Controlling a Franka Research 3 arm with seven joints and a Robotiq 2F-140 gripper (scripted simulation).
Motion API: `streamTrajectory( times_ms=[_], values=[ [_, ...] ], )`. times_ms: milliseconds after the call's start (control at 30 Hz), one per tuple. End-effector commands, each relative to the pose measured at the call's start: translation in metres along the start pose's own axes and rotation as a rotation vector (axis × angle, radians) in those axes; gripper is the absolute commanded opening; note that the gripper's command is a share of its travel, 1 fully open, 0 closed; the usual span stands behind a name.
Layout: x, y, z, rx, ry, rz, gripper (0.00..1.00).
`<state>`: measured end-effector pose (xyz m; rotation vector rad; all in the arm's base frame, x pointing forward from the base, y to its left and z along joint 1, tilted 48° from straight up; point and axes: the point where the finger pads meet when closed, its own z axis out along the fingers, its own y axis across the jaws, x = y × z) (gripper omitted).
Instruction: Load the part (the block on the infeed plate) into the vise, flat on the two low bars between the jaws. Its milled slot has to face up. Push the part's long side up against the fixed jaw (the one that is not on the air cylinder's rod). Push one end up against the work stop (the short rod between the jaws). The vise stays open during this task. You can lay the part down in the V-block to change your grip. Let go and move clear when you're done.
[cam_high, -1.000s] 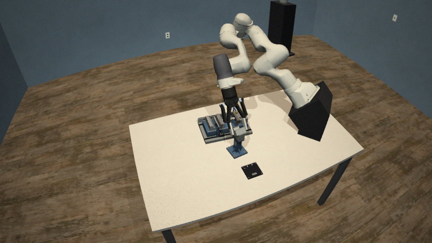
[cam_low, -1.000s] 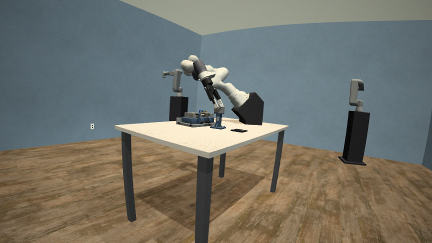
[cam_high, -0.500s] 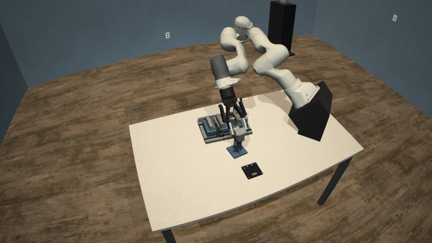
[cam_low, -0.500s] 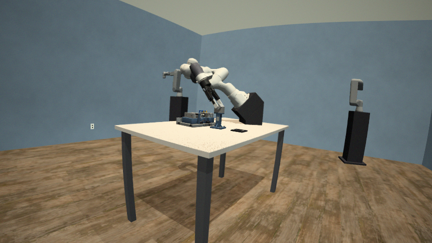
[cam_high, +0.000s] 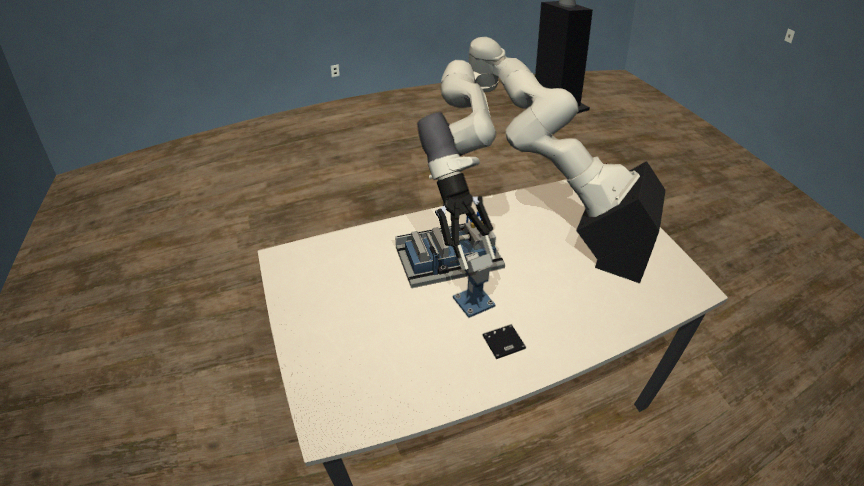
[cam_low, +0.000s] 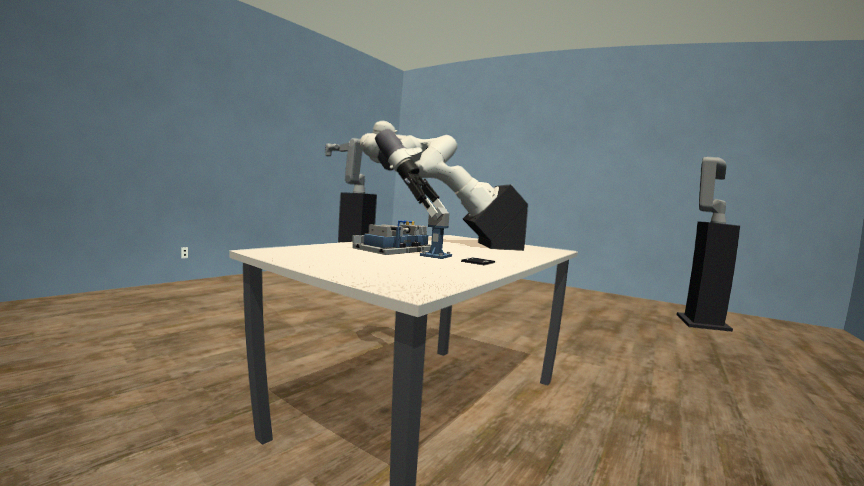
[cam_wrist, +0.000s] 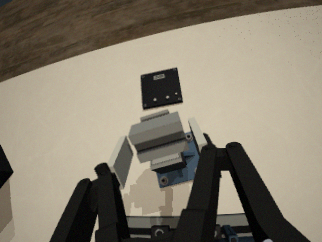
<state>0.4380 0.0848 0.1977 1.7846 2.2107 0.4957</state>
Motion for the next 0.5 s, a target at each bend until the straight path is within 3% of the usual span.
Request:
streamTrajectory(
  times_ms=[0, 467],
  values=[
    [0.0006, 0.0000, -0.0002, 0.003, 0.010, -0.032, 0.51],
    [0.0000, 0.0001, -0.0002, 0.003, 0.036, -0.032, 0.51]
  ],
)
